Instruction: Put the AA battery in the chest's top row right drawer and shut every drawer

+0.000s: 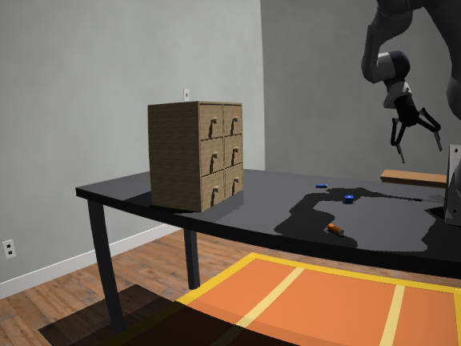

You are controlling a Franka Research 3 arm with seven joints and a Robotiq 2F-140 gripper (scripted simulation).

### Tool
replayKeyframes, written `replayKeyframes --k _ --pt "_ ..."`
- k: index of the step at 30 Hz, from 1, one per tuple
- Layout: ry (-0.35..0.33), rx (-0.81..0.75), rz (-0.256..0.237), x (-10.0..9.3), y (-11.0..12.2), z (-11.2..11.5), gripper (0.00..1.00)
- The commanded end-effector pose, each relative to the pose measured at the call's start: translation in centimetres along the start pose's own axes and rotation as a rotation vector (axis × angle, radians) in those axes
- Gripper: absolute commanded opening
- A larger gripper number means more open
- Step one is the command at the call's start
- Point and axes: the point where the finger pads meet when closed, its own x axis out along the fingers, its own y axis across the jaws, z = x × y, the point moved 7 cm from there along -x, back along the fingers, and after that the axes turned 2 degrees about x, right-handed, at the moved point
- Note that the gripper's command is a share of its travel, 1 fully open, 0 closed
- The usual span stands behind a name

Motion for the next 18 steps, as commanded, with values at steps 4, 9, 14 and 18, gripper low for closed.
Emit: replayKeyframes --k 4,9,14,18 --pt "0.03 -0.084 -0.021 -1.9 -1.8 0.9 1.0" --pt "0.101 -0.275 -0.061 -6.1 -5.8 3.4 1.0" --pt "0.143 -0.385 -0.078 -8.4 -8.0 5.2 1.0" --pt "0.162 -0.432 -0.084 -9.4 -8.9 6.0 1.0"
